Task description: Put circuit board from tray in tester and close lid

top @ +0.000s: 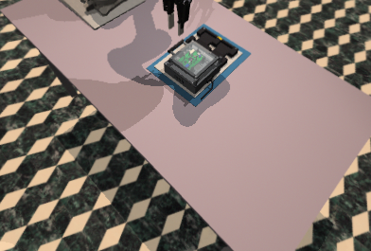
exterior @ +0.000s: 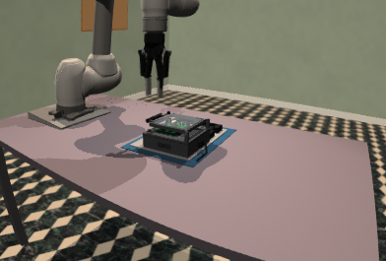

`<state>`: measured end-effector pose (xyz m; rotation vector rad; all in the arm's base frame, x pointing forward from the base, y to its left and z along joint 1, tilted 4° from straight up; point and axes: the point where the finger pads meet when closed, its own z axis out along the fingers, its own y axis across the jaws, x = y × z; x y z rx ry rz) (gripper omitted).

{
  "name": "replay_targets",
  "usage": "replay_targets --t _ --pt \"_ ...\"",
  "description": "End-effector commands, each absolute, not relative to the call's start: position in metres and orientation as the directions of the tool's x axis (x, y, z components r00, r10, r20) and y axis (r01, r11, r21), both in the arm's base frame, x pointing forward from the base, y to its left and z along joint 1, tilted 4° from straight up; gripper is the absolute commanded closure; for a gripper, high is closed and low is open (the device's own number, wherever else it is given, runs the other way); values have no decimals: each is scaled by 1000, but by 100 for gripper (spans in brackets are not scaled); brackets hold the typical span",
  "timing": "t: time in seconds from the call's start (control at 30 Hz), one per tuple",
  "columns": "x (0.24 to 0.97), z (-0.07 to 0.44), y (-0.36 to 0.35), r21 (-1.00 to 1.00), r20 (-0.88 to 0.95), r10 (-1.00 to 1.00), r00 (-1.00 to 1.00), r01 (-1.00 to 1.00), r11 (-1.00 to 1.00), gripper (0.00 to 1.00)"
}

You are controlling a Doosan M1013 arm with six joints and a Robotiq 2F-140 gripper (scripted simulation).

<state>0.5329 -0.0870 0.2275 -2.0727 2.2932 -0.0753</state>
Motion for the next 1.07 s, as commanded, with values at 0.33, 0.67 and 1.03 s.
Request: replay_targets --t 0.33,0.67,1.03 --pt "533 229 -87 -69 -4 -995 -101 -992 101 0" --pt "533 229 -87 -69 -4 -995 -101 -992 101 0" --pt "533 229 -87 -69 -4 -995 -101 -992 101 0"
